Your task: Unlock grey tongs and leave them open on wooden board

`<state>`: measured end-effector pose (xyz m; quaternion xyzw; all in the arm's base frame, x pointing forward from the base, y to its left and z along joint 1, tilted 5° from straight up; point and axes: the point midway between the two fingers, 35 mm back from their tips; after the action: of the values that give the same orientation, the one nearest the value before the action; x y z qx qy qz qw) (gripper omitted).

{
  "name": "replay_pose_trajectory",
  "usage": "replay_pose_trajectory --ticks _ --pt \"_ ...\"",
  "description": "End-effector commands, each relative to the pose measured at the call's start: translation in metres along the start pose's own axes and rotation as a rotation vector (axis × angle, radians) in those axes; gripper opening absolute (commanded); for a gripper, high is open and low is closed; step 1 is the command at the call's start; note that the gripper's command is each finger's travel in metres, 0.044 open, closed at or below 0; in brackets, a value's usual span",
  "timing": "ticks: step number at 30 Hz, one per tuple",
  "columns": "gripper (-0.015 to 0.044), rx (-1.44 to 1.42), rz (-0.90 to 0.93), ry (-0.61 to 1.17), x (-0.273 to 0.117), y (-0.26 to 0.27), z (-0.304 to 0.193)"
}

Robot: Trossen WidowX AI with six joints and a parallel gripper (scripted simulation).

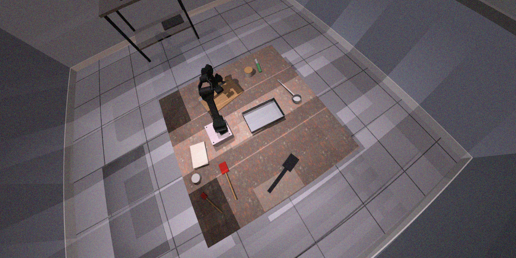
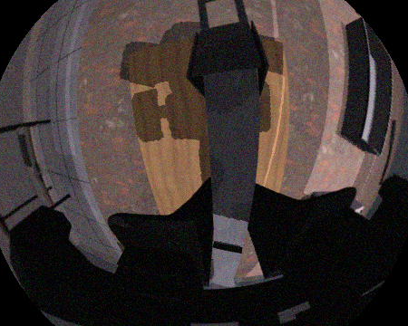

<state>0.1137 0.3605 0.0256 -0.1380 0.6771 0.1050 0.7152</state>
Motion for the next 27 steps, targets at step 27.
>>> replay_pose_trajectory --ticks 27 --pt "-0.0150 -0.006 0.001 0.006 0.045 -0.003 -0.003"
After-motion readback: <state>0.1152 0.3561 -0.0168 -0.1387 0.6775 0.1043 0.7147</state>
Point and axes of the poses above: the point midway between the two fingers, 35 mm back from their tips, its own x axis out along the fingers, its own y axis across the jaws, z = x × y, and after that the axes turned 10 degrees about -x, right-handed
